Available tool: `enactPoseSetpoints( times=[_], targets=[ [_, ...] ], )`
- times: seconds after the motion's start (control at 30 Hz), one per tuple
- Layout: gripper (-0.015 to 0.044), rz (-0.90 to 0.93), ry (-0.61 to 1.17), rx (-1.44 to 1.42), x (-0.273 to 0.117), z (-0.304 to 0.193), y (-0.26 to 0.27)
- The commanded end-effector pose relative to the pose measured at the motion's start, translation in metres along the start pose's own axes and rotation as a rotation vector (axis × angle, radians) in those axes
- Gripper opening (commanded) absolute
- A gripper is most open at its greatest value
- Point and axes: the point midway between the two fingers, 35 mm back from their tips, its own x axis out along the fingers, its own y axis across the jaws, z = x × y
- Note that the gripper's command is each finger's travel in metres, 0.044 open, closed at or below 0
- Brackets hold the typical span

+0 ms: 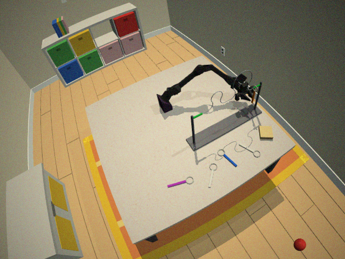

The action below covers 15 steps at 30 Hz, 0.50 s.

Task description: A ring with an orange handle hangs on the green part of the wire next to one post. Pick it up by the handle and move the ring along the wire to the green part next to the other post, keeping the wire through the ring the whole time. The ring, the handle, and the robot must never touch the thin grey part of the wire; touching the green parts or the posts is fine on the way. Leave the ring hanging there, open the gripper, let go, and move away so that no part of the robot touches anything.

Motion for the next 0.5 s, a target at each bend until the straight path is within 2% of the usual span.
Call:
enactPoseSetpoints(
  times=[0.0,0.47],
  targets=[
    [0.0160,0.001,0.006,-0.002,0.006,-0.004,0.000],
    [0.0160,0.002,0.005,-0.002,0.028,-0.003,-0.001]
  ],
)
